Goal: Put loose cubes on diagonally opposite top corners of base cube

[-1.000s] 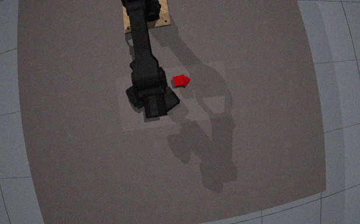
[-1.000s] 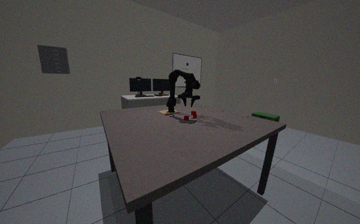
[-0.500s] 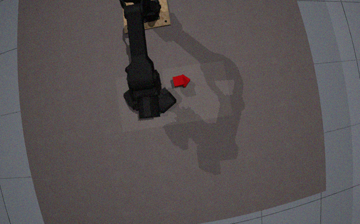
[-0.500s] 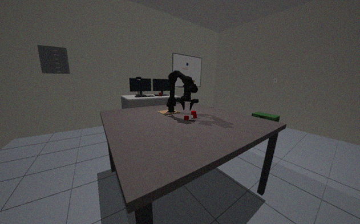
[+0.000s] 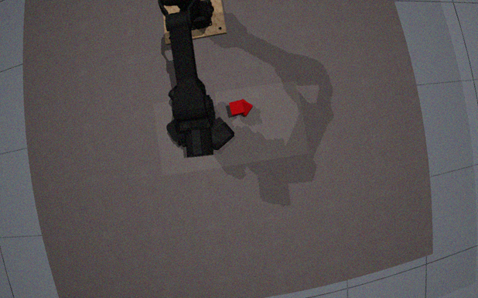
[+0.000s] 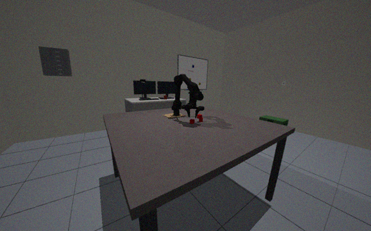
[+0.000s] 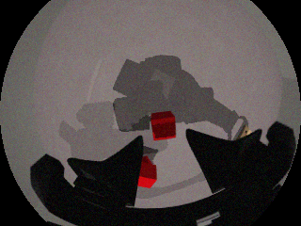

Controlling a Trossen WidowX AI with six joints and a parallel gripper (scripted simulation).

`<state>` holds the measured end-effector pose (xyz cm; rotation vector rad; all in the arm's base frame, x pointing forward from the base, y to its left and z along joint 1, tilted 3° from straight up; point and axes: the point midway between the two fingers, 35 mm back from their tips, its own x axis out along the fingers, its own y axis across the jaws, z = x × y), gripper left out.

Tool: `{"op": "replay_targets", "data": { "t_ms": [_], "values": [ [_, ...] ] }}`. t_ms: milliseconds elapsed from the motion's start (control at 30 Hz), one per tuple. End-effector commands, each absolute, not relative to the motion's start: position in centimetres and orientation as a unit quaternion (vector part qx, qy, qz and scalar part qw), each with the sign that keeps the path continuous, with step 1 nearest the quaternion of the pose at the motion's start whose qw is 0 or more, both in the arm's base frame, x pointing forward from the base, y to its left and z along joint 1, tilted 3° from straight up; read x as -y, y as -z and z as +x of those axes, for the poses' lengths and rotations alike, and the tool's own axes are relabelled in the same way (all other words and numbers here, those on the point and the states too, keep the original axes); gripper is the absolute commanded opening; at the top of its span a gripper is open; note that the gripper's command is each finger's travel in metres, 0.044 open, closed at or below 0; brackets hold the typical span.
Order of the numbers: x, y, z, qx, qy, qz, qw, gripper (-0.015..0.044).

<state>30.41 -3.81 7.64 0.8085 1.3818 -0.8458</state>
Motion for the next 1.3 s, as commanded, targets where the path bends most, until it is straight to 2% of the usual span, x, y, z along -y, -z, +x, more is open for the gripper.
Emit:
{"op": "replay_targets", "data": {
  "t_ms": [0,600,800,1267],
  "values": [
    [3.9,-6.8,30.3,-0.603,0.368,0.348,0.616,0.0265],
    [4.0,-4.2,30.3,-0.603,0.368,0.348,0.616,0.0265],
    [4.0,-4.2,30.3,-0.603,0.368,0.348,0.616,0.0107],
    [3.9,-7.1,30.8,-0.603,0.368,0.348,0.616,0.0105]
  ]
}}
